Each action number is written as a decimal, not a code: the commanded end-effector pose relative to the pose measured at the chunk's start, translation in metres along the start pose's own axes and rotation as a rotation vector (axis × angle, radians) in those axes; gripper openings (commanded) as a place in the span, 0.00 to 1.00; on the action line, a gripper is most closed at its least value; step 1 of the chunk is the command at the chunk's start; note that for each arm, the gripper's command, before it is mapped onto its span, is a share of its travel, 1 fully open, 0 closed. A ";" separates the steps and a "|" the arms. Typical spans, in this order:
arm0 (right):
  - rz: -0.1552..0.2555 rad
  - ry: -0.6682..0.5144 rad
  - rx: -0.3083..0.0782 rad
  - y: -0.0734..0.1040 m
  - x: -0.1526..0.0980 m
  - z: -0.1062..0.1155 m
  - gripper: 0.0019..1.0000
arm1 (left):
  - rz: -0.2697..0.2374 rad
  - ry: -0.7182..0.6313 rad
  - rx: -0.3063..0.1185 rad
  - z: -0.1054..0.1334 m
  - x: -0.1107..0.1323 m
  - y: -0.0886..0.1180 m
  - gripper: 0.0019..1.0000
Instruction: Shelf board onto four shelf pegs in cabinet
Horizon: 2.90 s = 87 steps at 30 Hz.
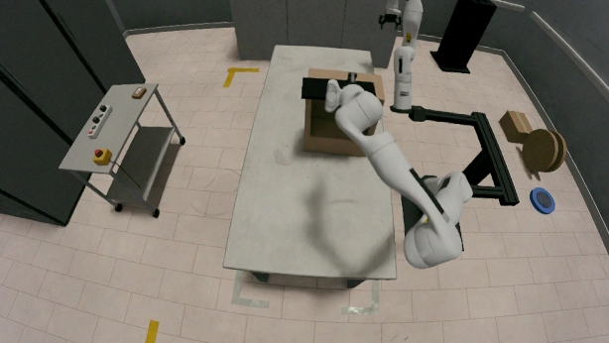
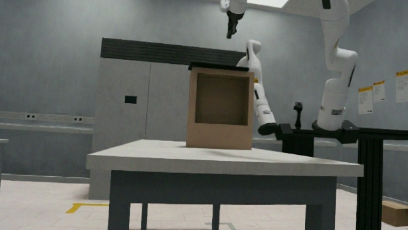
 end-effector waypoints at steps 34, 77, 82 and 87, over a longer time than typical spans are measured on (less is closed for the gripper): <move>0.001 0.000 -0.001 0.000 0.000 0.000 1.00 | 0.213 -0.002 0.062 0.021 -0.049 0.064 0.10; 0.001 0.000 -0.001 0.000 0.000 0.000 1.00 | 0.493 -0.002 0.136 0.041 -0.127 0.021 0.10; 0.001 0.000 -0.001 0.000 0.000 0.000 1.00 | 0.493 -0.002 0.136 0.043 -0.133 0.017 0.10; 0.001 0.000 -0.001 0.000 0.000 0.000 1.00 | 0.493 -0.002 0.136 0.043 -0.133 0.017 0.43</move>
Point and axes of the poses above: on each arm, the point where the finger pads meet when closed, its own y axis back along the fingers, its own x axis across the jaws, z = x × y, the point moved 3 cm from there along y, back along the fingers, and after that the axes turned 15 degrees about -y, right-handed, at the moved point
